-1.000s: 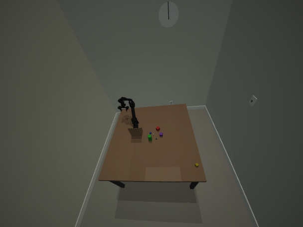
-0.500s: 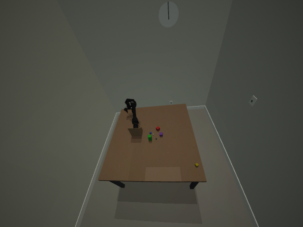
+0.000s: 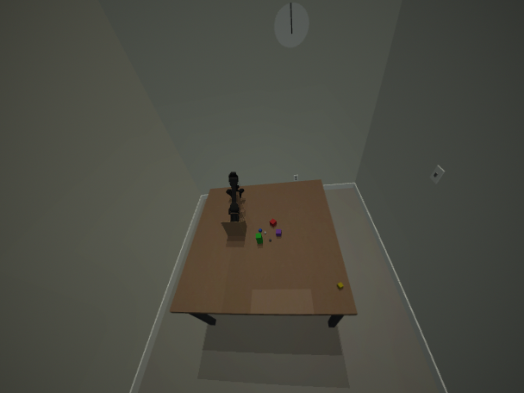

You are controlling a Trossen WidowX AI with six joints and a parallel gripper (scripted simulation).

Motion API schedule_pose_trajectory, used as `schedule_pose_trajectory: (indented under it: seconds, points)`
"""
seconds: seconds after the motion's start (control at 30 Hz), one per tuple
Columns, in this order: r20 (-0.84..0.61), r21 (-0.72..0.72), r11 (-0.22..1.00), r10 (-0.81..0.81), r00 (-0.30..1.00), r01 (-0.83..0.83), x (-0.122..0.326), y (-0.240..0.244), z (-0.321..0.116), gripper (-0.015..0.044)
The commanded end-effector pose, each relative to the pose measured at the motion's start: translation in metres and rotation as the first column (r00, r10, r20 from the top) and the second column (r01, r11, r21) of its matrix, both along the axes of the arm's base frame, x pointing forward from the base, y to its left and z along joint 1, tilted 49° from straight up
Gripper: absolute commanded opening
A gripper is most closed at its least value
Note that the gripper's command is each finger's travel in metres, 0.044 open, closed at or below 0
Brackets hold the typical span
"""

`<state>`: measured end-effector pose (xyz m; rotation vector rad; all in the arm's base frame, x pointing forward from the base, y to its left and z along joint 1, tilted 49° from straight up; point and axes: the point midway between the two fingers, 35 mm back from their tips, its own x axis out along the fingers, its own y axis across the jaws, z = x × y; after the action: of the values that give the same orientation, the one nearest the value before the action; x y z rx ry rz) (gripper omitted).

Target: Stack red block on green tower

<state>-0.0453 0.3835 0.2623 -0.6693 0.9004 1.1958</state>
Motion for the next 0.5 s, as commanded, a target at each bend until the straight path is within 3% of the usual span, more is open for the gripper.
schedule_pose_trajectory:
  seconds: [0.0,0.17,0.47]
  points:
    - [-0.001,-0.004,0.999,-0.035,0.999,0.035,0.031,0.001,-0.002,0.044]
    - [0.027,0.008,0.987,-0.161,0.987,0.161,0.083,-0.002,0.002,0.044]
    - [0.018,-0.026,0.978,-0.208,0.978,0.209,0.142,-0.011,-0.012,0.044]
